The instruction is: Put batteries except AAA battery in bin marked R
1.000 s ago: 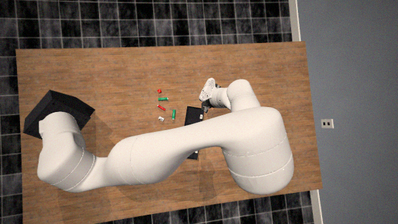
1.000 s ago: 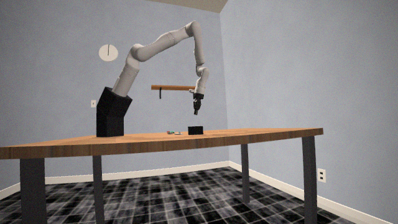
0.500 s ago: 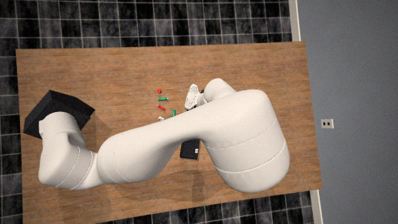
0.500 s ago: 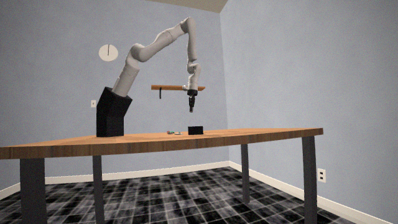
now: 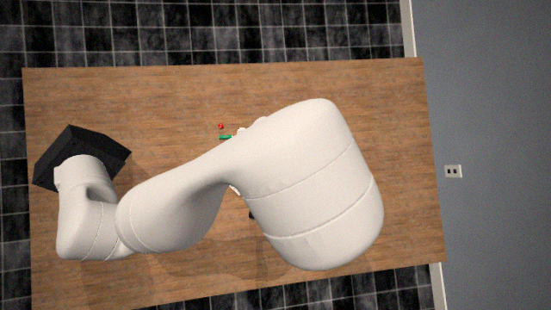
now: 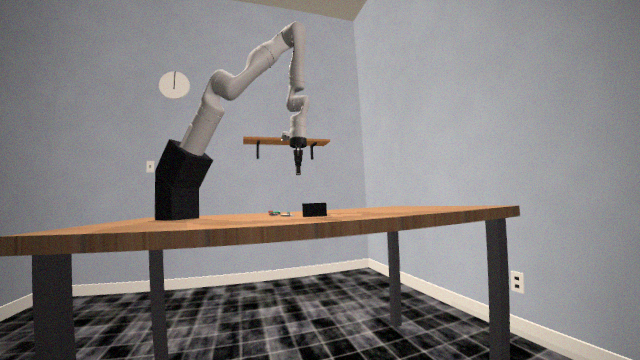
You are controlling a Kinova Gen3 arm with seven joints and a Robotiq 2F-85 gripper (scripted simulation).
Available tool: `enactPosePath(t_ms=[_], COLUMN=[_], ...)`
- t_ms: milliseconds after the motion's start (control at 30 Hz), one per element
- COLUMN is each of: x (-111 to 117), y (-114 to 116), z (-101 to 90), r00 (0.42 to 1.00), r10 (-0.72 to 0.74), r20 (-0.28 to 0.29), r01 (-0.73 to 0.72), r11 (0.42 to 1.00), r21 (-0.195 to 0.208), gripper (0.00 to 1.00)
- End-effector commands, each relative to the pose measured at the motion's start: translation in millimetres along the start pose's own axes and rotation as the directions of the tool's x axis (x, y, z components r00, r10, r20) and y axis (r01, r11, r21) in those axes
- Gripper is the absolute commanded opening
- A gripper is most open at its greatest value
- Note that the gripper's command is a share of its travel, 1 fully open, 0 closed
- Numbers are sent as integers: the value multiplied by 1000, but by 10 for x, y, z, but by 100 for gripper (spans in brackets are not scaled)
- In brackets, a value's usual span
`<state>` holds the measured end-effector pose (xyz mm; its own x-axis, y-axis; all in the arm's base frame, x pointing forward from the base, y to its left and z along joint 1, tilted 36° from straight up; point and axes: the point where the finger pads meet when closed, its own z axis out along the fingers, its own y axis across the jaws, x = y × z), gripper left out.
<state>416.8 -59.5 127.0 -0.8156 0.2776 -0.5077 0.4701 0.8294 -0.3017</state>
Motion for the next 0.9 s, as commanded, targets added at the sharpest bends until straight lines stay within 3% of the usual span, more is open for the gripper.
enactPosePath(t_ms=[0, 433, 867], x=[112, 671, 688], y=[57, -248, -257], z=[-86, -273, -278], r00=[999, 974, 974], r10=[-31, -222, -222], r20=[12, 36, 36], r01=[31, 224, 224], r11=[999, 974, 974], r21=[-12, -41, -41], gripper=[9, 9, 9])
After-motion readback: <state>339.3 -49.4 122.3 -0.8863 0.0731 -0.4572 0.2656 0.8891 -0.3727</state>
